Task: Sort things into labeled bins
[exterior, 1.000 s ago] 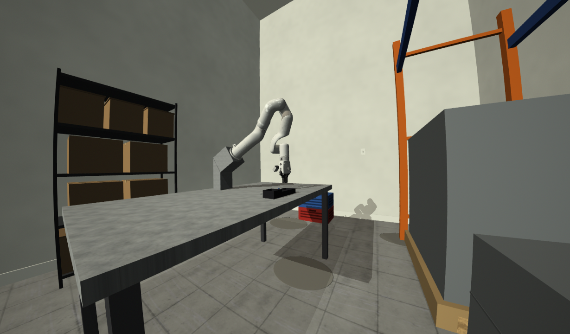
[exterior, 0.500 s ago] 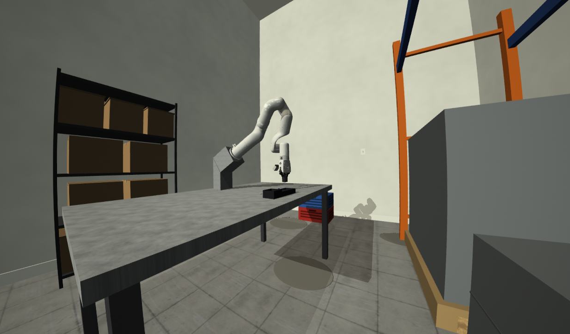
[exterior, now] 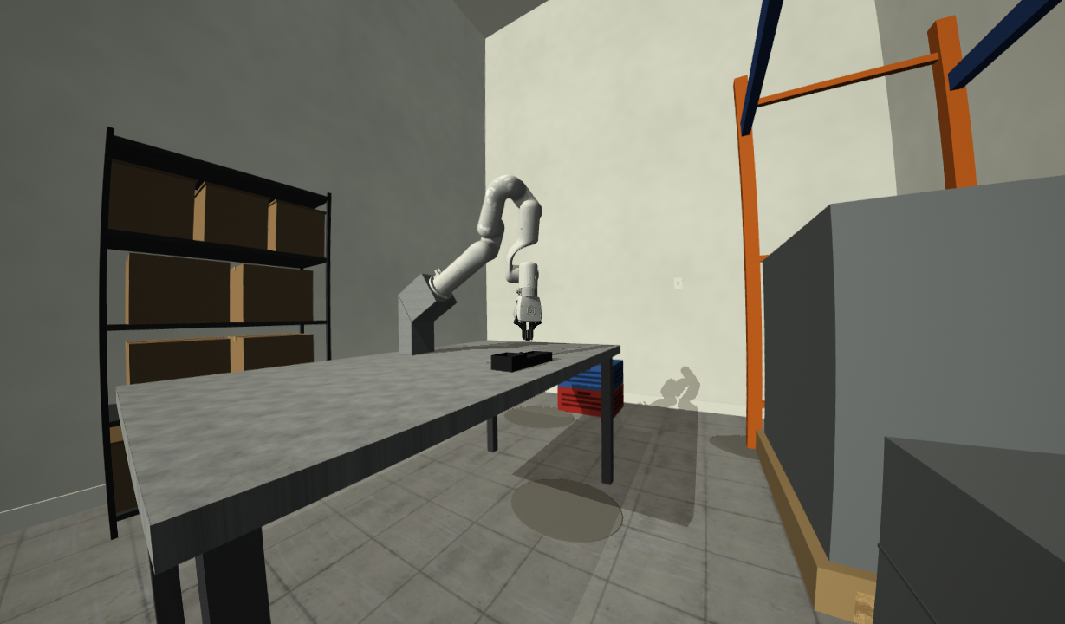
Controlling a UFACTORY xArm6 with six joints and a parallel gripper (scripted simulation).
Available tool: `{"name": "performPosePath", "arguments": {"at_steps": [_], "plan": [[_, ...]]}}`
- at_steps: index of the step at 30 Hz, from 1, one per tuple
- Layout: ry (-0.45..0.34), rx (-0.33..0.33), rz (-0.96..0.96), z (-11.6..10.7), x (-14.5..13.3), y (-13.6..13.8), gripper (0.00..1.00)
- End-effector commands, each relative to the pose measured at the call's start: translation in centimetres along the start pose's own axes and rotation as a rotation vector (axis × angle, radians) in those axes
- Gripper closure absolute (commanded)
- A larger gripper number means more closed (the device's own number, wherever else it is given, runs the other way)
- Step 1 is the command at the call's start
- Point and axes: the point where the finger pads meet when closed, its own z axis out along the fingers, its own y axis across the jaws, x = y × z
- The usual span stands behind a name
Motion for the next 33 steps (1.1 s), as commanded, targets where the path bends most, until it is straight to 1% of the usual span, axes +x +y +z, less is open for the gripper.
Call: {"name": "performPosePath", "arguments": {"at_steps": [1,2,3,6,14,16,17,18,25,31,33], "plan": [[0.006,-0.011,0.157,-0.7,-1.8,-1.2,1.00],[0.006,-0.011,0.181,-0.9,-2.4,-1.7,1.00],[0.005,-0.013,0.209,0.7,-2.7,-2.9,1.00],[0.003,-0.008,0.292,0.8,-4.0,-4.1,1.00],[0.002,0.032,0.513,0.9,-7.5,-7.4,1.00],[0.002,0.032,0.513,0.9,-7.5,-7.4,1.00],[-0.001,0.037,0.594,0.9,-7.9,-7.9,1.00],[-0.002,0.037,0.616,1.0,-8.3,-8.3,1.00],[0.001,0.027,0.804,1.1,-11.3,-11.2,1.00],[0.007,0.000,0.962,1.2,-13.9,-13.7,1.00],[0.007,0.000,0.962,1.2,-13.9,-13.7,1.00]]}}
